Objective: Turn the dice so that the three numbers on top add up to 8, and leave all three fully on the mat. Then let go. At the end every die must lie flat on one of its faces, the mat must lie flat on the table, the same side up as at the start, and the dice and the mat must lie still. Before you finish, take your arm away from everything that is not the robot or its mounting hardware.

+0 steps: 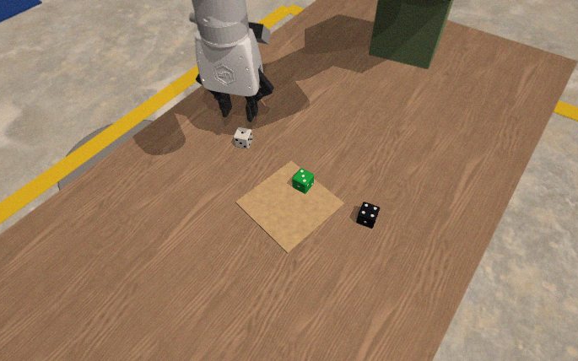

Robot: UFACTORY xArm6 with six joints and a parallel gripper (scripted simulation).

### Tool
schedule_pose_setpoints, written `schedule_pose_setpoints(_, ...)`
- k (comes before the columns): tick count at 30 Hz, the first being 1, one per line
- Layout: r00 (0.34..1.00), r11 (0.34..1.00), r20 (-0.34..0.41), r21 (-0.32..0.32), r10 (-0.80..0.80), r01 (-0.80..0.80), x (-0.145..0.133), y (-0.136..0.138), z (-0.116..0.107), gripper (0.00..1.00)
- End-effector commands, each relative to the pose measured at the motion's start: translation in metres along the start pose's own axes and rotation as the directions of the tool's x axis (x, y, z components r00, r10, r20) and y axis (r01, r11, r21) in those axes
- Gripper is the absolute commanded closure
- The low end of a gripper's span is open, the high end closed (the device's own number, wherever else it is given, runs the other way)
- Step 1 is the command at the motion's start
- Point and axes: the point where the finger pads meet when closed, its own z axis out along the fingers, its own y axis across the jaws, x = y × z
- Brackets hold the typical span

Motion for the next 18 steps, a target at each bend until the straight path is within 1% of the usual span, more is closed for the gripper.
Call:
schedule_pose_setpoints(1, 1.0, 1.0, 0.001, 0.001, 0.0, 0.0, 0.0, -0.001, 0.005, 0.53)
schedule_pose_setpoints(3, 1.0, 1.0, 0.001, 0.001, 0.0, 0.0, 0.0, -0.001, 0.005, 0.53)
schedule_pose_setpoints(18, 1.0, 1.0, 0.001, 0.001, 0.0, 0.0, -0.001, -0.001, 0.028, 0.53)
